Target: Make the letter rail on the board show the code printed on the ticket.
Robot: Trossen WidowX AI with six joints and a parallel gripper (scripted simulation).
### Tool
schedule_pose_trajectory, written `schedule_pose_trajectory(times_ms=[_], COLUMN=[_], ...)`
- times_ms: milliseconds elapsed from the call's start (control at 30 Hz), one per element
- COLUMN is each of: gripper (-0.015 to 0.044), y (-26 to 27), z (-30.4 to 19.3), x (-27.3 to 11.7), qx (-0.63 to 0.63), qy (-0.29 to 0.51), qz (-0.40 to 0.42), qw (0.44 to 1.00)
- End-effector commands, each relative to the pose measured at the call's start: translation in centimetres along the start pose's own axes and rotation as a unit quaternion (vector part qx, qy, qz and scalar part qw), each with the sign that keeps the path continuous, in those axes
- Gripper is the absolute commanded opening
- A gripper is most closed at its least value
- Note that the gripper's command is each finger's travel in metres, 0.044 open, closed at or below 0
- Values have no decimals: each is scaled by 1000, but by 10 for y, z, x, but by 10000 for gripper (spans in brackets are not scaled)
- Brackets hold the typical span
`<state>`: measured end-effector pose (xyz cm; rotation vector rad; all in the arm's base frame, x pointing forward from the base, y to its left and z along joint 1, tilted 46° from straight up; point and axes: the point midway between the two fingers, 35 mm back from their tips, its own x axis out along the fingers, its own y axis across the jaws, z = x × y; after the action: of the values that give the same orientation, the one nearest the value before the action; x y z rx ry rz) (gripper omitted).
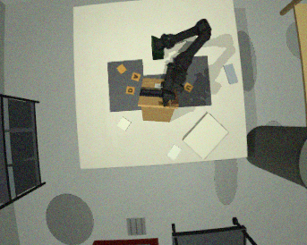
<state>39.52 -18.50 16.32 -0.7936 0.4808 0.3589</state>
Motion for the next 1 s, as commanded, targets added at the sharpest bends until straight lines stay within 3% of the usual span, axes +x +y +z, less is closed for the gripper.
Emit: schedule_pose_trajectory(times_ms=[0,500,967], gripper=[0,0,0], y=[15,59,113], z=[-29,-121,-191], x=[6,13,7], qx=[66,298,509], qy=[6,25,28], qz=[23,68,92], qw=[998,952,855])
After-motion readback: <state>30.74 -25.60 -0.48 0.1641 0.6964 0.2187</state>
